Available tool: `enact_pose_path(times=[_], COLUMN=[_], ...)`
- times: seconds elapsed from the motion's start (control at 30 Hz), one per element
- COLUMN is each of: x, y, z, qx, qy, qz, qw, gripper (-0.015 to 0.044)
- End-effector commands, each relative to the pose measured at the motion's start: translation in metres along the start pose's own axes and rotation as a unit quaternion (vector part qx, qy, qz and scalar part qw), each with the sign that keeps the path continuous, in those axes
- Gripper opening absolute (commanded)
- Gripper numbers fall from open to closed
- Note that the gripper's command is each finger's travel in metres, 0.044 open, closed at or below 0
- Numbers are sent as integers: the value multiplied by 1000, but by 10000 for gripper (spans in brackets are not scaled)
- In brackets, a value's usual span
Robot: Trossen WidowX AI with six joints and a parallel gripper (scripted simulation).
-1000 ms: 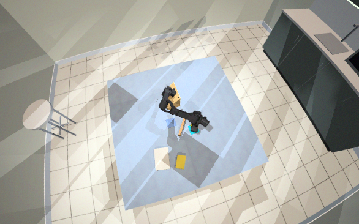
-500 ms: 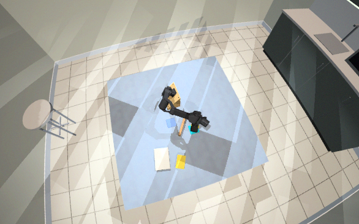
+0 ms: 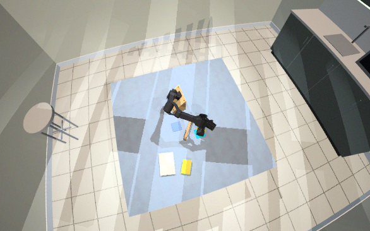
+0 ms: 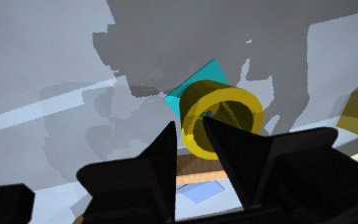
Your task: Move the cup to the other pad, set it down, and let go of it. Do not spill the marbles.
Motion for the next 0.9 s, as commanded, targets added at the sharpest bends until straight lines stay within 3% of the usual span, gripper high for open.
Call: enact_pose_path(times=[0.0, 0.73, 0.87], x=[-1, 2, 2], y=[9, 45, 40], z=[1, 0, 0], qx=[-3, -2, 0], qy=[-3, 0, 3], qz=[1, 0, -1], qw=[1000, 1000, 1000], gripper=[146, 146, 251])
Point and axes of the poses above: the point midway between the two fingers, 35 mm back from their tips, its own y axis back along the fingers, its own x axis across the jaws, z = x × y, the point moved 9 cm from there along y, back along the fingers, and after that the axes turned 10 degrees about -y, right-handed, at the moved point
